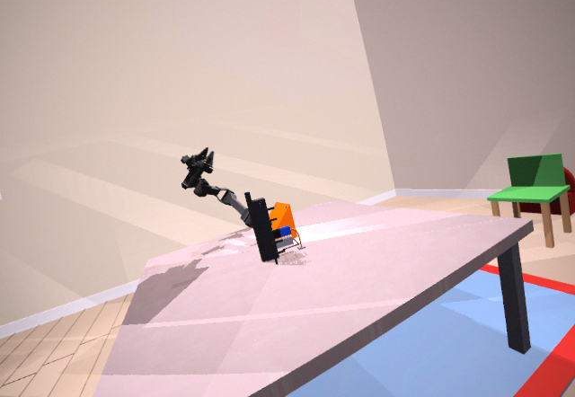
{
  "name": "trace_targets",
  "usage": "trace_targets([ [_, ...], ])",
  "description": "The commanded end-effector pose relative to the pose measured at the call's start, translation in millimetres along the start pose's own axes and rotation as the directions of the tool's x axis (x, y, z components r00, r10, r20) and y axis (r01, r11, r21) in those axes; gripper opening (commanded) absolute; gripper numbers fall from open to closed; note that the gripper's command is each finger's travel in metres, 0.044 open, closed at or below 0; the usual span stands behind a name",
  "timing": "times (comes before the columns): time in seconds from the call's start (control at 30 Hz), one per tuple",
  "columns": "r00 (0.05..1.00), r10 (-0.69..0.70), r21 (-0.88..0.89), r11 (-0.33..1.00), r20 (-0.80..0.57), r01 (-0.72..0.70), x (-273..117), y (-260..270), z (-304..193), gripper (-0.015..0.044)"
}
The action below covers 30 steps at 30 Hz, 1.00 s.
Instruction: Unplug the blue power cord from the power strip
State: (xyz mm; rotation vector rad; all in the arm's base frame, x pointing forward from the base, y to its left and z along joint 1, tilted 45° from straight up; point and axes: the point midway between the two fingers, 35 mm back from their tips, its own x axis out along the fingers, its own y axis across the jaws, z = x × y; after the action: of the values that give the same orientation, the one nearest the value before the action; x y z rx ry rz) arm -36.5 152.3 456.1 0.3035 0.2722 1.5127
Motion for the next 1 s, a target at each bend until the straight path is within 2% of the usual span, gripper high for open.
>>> trace_targets([
  [0.0, 1.000, 0.001, 0.001, 1.000, 0.001, -0.001, 0.0, -0.1, 0.4, 0.0374],
  [0.27, 0.995, 0.079, 0.040, 0.996, 0.062, -0.081, -1.4, -9.4, 25.5, 0.0164],
  [0.43, 0.976, 0.147, 0.090, 0.983, 0.161, -0.163, -2.1, -30.3, 59.1, 0.0160],
  [0.6, 0.936, 0.154, 0.166, 0.962, 0.318, -0.215, 2.3, -79.4, 102.7, 0.0160],
  [0.8, 0.900, 0.059, 0.254, 0.950, 0.431, -0.184, 14.2, -142.1, 128.9, 0.0160],
  [0.97, 0.877, -0.095, 0.351, 0.932, 0.471, -0.088, 32.3, -208.8, 134.6, 0.0160],
])
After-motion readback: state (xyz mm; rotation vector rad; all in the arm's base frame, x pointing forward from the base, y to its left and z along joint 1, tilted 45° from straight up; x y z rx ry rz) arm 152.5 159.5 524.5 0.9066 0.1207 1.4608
